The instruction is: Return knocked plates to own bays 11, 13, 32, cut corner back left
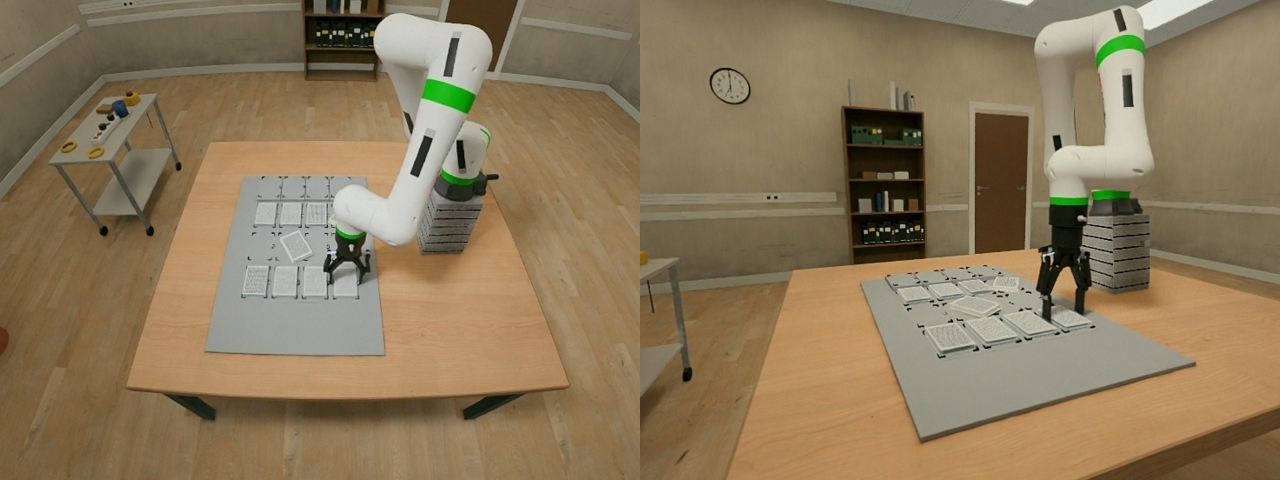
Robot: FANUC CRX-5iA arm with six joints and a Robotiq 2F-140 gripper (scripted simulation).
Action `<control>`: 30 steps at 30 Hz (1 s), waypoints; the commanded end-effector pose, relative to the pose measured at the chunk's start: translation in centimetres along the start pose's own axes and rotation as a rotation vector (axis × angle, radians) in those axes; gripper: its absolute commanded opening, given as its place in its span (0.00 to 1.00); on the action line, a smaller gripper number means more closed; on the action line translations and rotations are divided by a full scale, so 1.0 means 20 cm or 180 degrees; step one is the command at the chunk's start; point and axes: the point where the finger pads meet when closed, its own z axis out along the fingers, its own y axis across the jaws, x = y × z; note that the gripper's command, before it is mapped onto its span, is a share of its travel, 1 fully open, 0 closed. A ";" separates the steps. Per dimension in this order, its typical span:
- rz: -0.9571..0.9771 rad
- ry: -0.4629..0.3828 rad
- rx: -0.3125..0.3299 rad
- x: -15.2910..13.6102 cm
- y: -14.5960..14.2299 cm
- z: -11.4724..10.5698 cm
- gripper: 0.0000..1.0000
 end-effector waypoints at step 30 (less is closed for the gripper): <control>-0.0001 -0.0004 0.0005 0.00 0.00 -0.17 0.70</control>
